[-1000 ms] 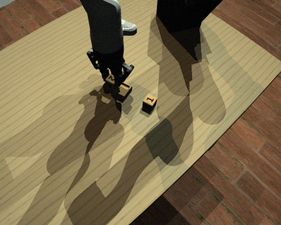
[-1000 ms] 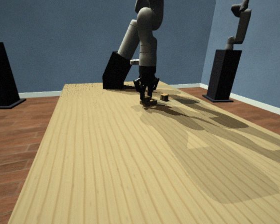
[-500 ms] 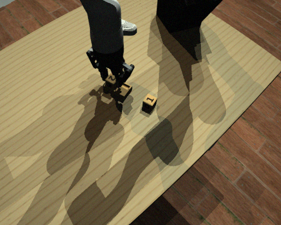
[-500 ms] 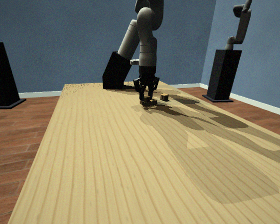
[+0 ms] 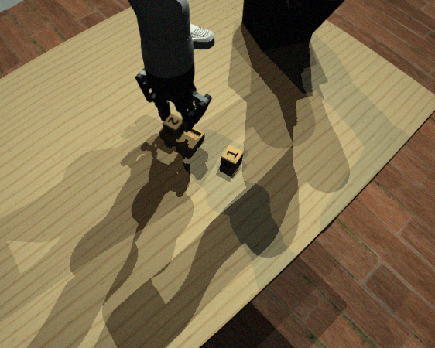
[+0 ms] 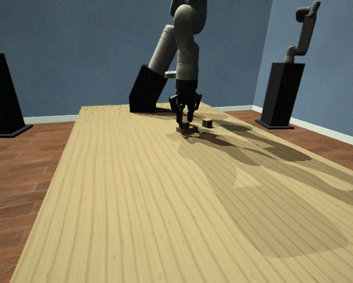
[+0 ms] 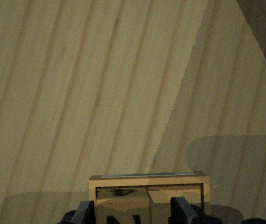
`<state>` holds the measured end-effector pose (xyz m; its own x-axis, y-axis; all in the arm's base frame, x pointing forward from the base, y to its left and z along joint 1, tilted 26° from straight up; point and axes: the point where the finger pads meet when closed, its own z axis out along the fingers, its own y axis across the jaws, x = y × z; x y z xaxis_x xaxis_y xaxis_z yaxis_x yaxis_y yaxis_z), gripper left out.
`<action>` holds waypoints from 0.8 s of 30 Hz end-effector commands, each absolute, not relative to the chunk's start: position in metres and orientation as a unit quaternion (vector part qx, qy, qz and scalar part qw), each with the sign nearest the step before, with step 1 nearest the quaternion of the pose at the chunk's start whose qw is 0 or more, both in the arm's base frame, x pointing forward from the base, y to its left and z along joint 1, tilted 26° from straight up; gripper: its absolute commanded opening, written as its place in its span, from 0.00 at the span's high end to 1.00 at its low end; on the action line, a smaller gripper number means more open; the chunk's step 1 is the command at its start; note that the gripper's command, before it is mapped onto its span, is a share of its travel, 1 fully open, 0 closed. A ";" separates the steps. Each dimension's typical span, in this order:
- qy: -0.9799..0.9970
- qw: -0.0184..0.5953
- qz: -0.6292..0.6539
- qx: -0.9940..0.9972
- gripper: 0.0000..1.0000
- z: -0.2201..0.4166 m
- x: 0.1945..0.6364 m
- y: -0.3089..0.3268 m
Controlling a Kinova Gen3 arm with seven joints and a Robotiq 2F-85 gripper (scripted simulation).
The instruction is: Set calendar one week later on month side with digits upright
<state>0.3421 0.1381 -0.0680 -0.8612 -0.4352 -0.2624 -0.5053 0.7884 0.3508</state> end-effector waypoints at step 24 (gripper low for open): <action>0.943 0.090 0.207 -0.244 0.54 -0.004 0.343 0.104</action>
